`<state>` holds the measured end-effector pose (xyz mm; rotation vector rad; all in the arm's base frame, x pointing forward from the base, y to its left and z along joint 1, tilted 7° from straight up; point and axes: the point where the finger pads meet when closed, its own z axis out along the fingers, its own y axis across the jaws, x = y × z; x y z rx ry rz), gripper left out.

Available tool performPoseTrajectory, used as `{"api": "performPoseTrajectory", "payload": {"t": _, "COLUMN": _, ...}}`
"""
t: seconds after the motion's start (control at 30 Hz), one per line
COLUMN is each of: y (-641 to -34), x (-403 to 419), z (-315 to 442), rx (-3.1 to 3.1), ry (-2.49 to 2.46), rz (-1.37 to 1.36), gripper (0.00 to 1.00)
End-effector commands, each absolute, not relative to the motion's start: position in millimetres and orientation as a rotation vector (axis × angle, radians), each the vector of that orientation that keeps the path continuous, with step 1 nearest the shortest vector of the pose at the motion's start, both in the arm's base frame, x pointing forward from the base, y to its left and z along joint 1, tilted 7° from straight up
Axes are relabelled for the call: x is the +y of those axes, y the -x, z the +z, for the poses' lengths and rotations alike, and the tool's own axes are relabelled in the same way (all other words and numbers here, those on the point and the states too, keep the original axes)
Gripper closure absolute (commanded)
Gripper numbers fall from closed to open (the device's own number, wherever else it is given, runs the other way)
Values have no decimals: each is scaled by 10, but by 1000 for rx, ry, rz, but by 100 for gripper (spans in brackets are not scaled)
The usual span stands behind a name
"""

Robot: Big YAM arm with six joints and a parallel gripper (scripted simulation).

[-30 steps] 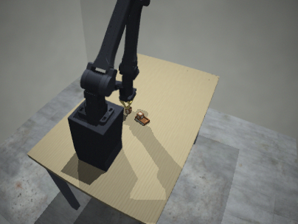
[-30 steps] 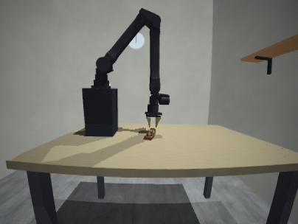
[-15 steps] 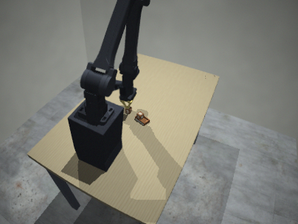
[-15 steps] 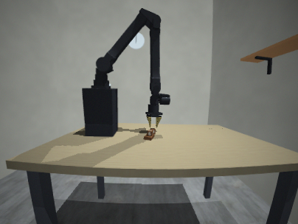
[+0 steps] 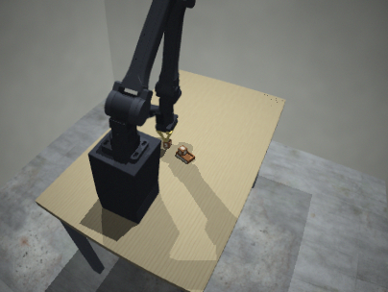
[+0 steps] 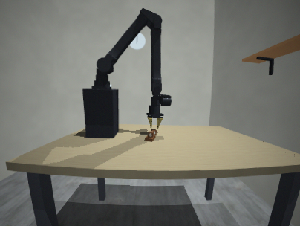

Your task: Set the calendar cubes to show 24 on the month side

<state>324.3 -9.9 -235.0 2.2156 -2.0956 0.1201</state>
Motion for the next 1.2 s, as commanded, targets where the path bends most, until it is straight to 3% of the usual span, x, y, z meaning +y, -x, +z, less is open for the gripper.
{"api": "performPoseTrajectory", "payload": {"t": 0.0, "y": -3307, "x": -114, "z": -2327, "rx": -2090, "ry": -2230, "rz": 122, "gripper": 56}}
{"api": "performPoseTrajectory", "payload": {"t": 1.17, "y": -3250, "x": -115, "z": -2320, "rx": -2093, "ry": -2233, "rz": 130, "gripper": 56}}
